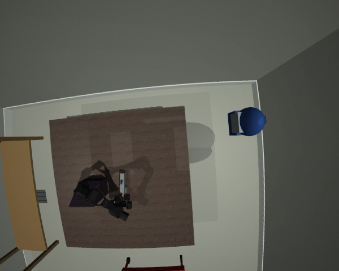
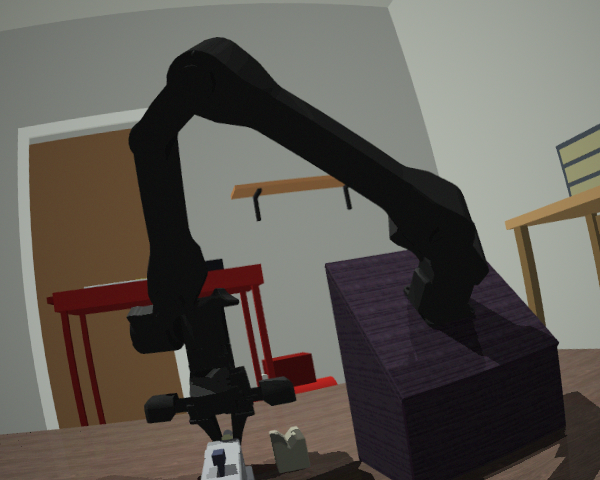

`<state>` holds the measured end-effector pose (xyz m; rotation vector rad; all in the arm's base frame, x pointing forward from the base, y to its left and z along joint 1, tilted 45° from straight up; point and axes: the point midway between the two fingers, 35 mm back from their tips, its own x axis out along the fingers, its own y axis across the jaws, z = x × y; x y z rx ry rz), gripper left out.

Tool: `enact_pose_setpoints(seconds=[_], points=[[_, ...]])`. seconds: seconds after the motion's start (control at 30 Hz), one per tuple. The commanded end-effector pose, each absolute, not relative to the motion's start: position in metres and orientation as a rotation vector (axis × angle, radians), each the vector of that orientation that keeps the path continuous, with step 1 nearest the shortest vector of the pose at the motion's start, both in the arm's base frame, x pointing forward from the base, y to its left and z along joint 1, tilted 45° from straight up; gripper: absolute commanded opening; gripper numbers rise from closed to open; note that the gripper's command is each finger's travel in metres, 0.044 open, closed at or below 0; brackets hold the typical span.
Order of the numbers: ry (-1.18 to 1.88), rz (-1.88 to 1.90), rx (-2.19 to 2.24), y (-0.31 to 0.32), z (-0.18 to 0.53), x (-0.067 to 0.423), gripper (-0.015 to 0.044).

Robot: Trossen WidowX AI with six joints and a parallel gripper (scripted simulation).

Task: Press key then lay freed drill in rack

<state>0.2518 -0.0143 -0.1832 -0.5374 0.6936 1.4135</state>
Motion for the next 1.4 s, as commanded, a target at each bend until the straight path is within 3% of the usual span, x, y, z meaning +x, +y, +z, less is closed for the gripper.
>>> enact_pose_setpoints(seconds=[0.0,1.37], points=[[0.695,1.41,-0.537,-0.019,-0.187,0.251,0.0],[0.697,1.409,-0.54,-0.049,-0.207,0.246,0.0]])
